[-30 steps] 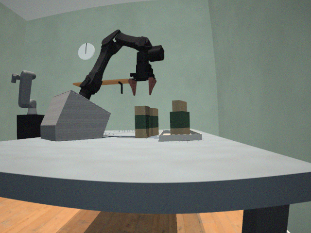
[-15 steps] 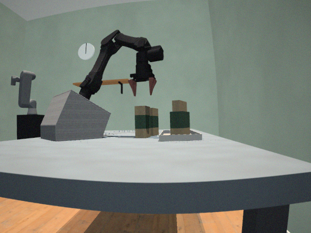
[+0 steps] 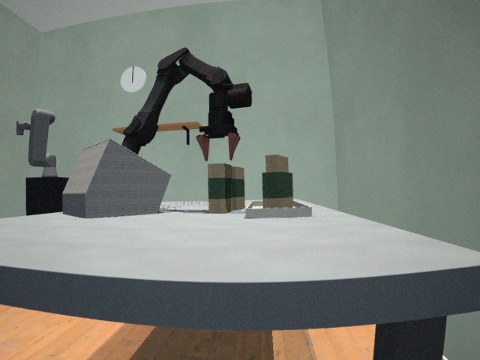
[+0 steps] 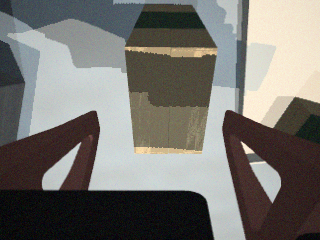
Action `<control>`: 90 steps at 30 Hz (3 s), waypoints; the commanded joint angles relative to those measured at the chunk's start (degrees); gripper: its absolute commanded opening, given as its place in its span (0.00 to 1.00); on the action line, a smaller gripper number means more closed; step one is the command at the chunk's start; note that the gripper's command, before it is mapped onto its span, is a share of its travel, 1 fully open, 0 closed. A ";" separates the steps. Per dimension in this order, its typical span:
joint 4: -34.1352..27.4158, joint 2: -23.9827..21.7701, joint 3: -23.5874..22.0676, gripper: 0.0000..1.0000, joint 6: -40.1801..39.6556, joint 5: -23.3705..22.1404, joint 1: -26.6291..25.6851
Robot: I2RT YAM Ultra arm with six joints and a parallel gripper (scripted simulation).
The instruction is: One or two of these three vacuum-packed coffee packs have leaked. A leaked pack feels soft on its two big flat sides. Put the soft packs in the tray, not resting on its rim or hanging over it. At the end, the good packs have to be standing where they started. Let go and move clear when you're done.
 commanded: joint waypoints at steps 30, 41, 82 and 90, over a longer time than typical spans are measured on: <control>1.15 -0.12 0.82 0.78 0.77 -0.30 -0.30; 1.06 0.51 1.58 0.78 0.84 -0.28 -0.12; 13.38 5.72 -5.52 0.78 4.86 0.47 4.01; 13.80 5.93 -6.16 0.78 5.02 0.44 4.14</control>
